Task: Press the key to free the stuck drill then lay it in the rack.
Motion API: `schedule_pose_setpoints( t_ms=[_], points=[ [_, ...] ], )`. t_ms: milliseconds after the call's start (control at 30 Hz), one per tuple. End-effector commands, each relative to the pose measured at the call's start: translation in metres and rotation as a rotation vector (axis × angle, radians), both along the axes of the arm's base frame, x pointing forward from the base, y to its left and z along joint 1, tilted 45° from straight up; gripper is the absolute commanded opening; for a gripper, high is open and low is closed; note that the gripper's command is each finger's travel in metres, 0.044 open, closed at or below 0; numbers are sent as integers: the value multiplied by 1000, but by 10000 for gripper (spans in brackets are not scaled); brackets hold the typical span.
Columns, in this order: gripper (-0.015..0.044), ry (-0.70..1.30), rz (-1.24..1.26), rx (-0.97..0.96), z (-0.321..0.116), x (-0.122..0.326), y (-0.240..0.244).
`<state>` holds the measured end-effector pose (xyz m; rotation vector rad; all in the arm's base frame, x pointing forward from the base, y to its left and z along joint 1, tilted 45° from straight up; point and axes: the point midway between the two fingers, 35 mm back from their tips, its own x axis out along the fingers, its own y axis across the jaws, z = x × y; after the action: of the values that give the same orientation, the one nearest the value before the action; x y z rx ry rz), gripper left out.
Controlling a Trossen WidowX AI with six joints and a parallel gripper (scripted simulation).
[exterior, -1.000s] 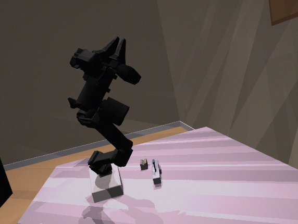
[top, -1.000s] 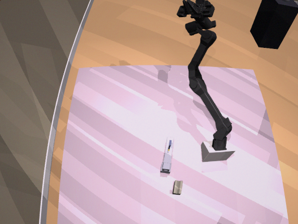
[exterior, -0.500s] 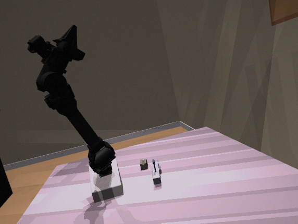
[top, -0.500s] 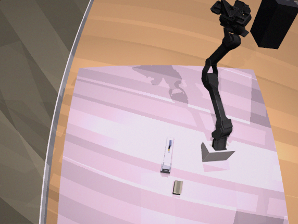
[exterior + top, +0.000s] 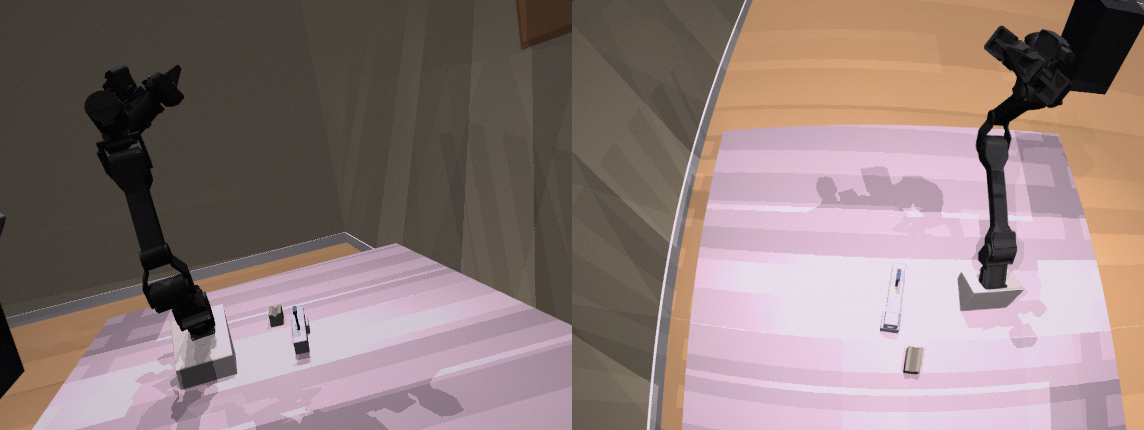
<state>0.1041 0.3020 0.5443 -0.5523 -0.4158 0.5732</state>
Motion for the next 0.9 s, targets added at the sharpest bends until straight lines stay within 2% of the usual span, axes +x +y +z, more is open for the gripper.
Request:
schedule_pose_setpoints(
  t_ms=[0, 200, 400, 633, 867],
  points=[
    [0, 93, -81, -99, -55, 38, 24],
    [0, 263, -233, -213, -138, 101, 28],
    [0, 463, -425, -294, -222, 160, 0],
    [0, 725, -701, -339, -316, 207, -67],
    [0, 987, -1033, -335, -397, 219, -158]
  ],
)
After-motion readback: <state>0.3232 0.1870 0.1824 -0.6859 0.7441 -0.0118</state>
